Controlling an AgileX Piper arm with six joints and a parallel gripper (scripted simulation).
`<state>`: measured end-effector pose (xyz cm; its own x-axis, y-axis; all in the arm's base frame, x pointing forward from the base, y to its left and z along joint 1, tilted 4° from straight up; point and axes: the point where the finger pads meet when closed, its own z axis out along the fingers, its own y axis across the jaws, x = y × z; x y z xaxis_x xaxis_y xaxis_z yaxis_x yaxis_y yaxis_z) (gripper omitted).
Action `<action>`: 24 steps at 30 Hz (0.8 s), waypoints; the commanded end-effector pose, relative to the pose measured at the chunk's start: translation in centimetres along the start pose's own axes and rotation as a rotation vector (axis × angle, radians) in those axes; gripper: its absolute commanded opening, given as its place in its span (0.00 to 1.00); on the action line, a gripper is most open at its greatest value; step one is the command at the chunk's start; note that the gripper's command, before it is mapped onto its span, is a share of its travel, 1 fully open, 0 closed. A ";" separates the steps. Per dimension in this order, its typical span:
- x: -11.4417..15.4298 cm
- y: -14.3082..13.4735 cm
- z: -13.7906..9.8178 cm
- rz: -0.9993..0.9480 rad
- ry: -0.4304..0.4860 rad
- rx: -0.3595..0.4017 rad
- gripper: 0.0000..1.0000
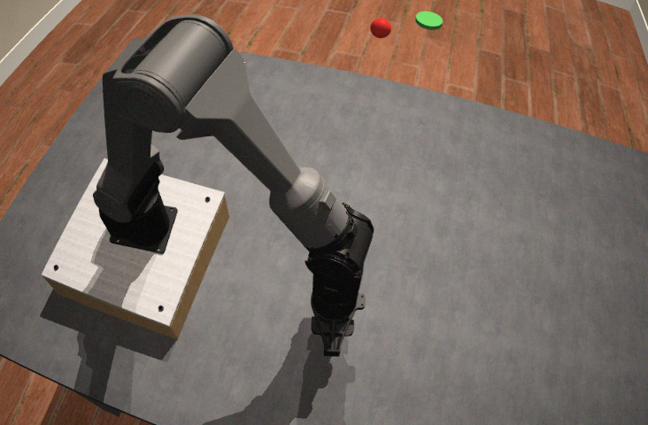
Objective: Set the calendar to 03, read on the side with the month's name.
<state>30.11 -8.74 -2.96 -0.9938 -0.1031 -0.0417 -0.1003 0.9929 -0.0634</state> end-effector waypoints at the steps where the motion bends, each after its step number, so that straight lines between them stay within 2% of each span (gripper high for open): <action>1: 0.0 0.0 -0.1 -0.001 -0.002 0.002 0.34; 24: 0.0 0.0 0.2 -0.001 0.000 0.001 0.34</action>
<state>30.15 -8.75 -3.03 -0.9937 -0.1035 -0.0434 -0.1006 0.9929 -0.0640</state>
